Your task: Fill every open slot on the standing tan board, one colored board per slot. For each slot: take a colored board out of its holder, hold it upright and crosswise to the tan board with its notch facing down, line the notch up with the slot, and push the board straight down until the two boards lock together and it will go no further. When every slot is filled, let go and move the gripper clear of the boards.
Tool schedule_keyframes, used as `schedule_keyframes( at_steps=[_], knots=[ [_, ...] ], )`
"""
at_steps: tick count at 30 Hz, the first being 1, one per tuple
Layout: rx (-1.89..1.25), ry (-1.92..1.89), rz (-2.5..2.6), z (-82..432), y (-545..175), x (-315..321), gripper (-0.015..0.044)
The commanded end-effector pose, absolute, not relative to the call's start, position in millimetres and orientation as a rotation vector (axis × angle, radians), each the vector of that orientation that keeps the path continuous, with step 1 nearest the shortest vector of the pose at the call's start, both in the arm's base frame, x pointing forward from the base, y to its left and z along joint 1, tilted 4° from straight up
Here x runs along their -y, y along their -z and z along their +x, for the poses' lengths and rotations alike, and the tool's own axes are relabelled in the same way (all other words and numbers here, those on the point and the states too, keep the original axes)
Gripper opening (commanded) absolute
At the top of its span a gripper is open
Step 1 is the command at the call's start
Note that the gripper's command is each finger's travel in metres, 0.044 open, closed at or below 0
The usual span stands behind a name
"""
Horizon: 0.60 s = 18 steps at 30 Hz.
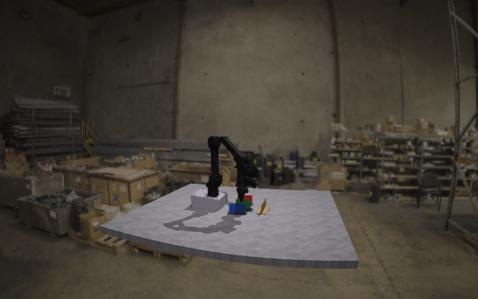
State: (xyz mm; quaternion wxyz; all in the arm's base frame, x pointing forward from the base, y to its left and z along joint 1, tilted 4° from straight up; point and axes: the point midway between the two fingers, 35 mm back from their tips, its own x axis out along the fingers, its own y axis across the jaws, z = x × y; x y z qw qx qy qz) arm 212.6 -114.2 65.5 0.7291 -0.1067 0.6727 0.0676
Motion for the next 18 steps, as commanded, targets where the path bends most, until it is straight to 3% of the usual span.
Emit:
schedule_keyframes(
  at_steps=[1, 18],
  knots=[
    [-1.48, -0.15, -0.229, 213, -59, 114, 0.0185],
    [-1.48, -0.15, -0.229, 215, -35, 114, 0.0185]
  ],
)
